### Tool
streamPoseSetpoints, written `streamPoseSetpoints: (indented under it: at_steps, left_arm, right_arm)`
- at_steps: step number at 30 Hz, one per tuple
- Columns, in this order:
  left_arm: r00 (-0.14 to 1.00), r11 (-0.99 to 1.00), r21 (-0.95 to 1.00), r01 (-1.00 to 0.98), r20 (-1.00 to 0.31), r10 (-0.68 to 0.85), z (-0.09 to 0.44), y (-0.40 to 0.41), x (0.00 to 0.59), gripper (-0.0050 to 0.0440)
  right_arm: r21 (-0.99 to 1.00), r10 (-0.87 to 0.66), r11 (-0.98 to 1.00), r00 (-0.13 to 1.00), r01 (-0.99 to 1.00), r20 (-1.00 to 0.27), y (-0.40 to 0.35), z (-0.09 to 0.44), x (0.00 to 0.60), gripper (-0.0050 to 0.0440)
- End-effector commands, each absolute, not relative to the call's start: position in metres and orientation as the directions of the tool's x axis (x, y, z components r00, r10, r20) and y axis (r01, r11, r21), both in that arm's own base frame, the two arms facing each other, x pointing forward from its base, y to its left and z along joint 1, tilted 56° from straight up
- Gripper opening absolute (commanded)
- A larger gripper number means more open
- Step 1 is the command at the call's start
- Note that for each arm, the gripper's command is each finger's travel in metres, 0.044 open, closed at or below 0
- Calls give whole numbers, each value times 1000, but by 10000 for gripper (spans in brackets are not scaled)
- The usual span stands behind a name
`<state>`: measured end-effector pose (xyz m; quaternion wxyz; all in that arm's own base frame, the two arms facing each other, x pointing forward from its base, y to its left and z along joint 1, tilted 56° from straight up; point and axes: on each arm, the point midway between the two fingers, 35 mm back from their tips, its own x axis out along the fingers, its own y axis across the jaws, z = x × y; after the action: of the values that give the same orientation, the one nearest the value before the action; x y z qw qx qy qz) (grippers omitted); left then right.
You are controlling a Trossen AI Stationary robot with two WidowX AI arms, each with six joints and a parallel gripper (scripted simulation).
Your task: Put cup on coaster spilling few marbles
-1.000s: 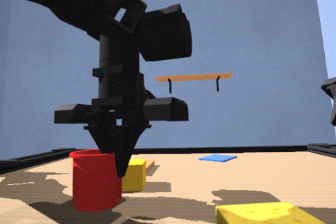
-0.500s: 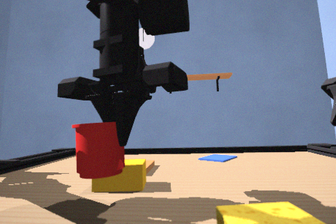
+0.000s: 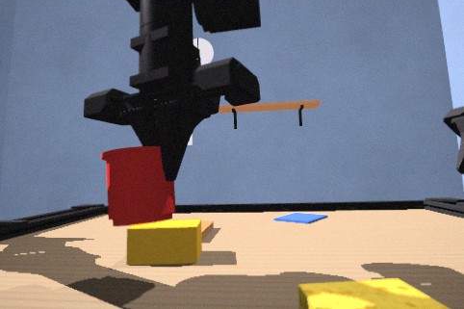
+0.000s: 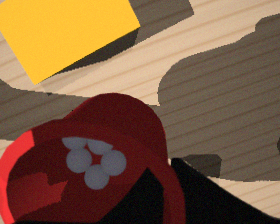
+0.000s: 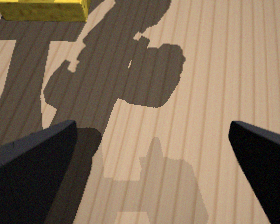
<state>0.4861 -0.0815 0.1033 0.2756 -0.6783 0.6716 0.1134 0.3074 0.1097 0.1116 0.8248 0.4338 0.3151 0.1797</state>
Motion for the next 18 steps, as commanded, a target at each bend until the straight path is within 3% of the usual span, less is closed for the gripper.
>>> streamPoseSetpoints:
  at_steps: [1, 18]
  left_arm:
    - [82, 44, -221, -974, -528, -846, 104, -77, 487, 0]
    - [47, 35, -135, -990, -555, -830, 74, -59, 476, 0]
  right_arm:
    - [830, 570, 557, 738, -24, -361, 110, 112, 308, 400]
    - [830, 570, 557, 738, -24, -361, 110, 112, 308, 400]
